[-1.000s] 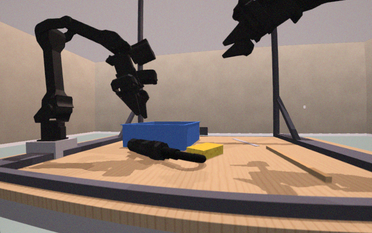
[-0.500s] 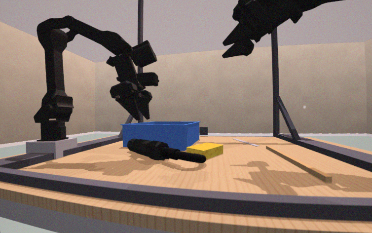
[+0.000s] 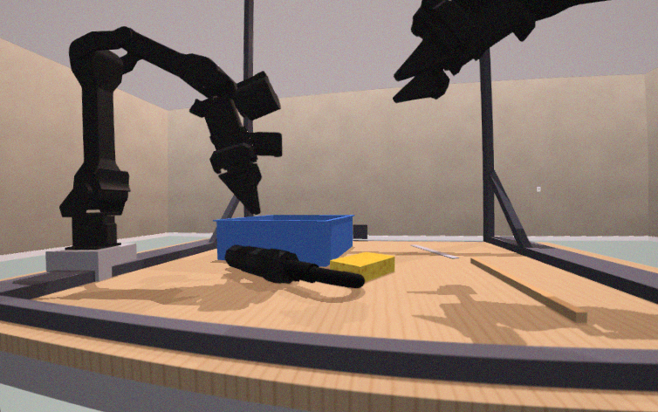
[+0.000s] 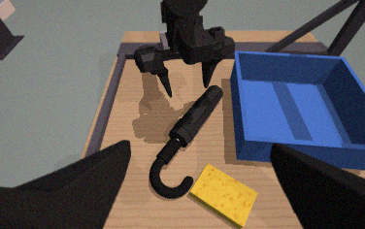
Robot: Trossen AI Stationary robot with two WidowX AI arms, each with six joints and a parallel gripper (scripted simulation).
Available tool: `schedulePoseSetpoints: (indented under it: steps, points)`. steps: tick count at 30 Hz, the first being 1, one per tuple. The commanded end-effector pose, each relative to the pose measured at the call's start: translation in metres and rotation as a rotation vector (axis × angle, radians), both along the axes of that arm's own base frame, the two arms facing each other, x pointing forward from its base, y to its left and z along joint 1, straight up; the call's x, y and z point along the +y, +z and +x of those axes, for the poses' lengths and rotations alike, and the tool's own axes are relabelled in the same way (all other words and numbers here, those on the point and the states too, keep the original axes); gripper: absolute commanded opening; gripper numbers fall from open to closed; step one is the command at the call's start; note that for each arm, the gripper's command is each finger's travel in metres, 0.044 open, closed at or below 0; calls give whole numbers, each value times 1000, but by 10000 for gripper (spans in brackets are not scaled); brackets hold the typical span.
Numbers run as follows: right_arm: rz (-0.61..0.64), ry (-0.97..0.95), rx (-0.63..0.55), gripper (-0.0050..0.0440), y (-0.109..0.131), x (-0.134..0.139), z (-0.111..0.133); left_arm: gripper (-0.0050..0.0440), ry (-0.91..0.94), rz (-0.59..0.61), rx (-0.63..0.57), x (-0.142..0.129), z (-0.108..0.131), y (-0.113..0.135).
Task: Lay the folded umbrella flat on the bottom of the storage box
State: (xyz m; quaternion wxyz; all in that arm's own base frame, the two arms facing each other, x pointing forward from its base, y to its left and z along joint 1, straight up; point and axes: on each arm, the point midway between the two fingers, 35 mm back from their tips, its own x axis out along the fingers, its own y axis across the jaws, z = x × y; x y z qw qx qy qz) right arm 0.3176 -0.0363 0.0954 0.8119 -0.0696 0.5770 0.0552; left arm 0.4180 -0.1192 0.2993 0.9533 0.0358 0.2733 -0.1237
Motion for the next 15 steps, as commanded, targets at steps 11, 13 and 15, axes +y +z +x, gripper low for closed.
schedulePoseSetpoints:
  steps: [11, 13, 15]
  points:
    - [-114, 651, 36, 389, -2, -2, 14, 400, 0, -8, -25, 0, -2, 11]
    - [-114, 651, 36, 389, -2, -2, 14, 400, 0, -8, -25, 0, -2, 11]
    - [-137, 759, 44, 389, -4, -2, 15, 400, 0, -8, -25, 0, -2, 11]
